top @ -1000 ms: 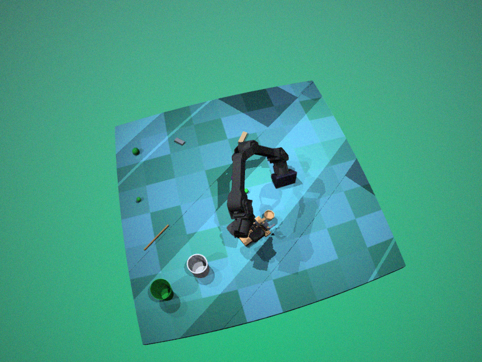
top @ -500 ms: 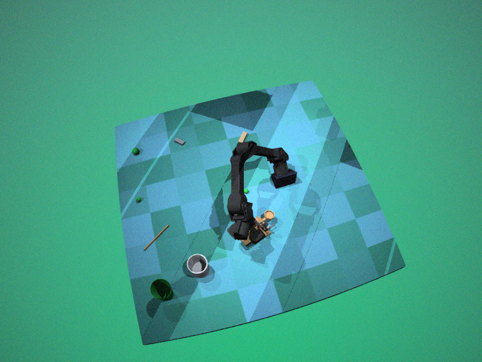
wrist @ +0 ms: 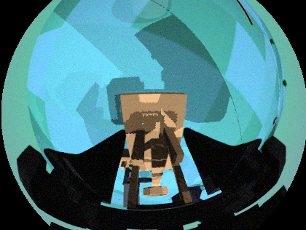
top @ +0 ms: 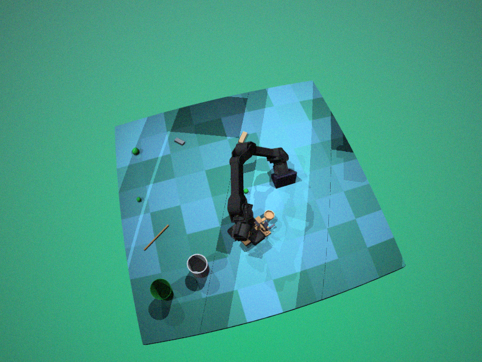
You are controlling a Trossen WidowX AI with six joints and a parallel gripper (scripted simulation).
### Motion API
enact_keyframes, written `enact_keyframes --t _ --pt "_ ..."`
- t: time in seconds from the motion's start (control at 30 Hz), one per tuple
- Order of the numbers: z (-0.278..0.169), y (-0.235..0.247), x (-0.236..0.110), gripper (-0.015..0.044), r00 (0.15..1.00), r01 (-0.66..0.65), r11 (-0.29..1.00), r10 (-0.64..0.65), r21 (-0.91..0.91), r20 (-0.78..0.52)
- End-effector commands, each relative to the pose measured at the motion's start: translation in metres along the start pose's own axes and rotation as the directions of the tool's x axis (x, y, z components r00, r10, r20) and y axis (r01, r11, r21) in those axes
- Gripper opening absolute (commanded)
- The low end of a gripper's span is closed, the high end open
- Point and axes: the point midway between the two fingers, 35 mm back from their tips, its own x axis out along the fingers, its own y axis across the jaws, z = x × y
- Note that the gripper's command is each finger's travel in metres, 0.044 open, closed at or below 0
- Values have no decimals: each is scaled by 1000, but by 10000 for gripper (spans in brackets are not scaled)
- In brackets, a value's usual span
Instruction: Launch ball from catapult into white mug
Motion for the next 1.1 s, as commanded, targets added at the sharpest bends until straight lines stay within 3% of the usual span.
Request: enact_keyframes --t 0.0,0.13,0.37,0.47,0.6,1.07 --pt "0 0 -1 256 1000 0 1000 0 0 0" --pt "0 0 -1 151 1000 0 1000 0 0 0" --pt "0 0 -3 85 1000 -1 1000 1 0 0" --pt "1 1 -39 6 1000 -1 1000 1 -1 0" --pt "0 0 -50 0 1000 -1 1000 1 -1 0" --pt "1 1 -30 0 1000 1 1000 -1 -5 2"
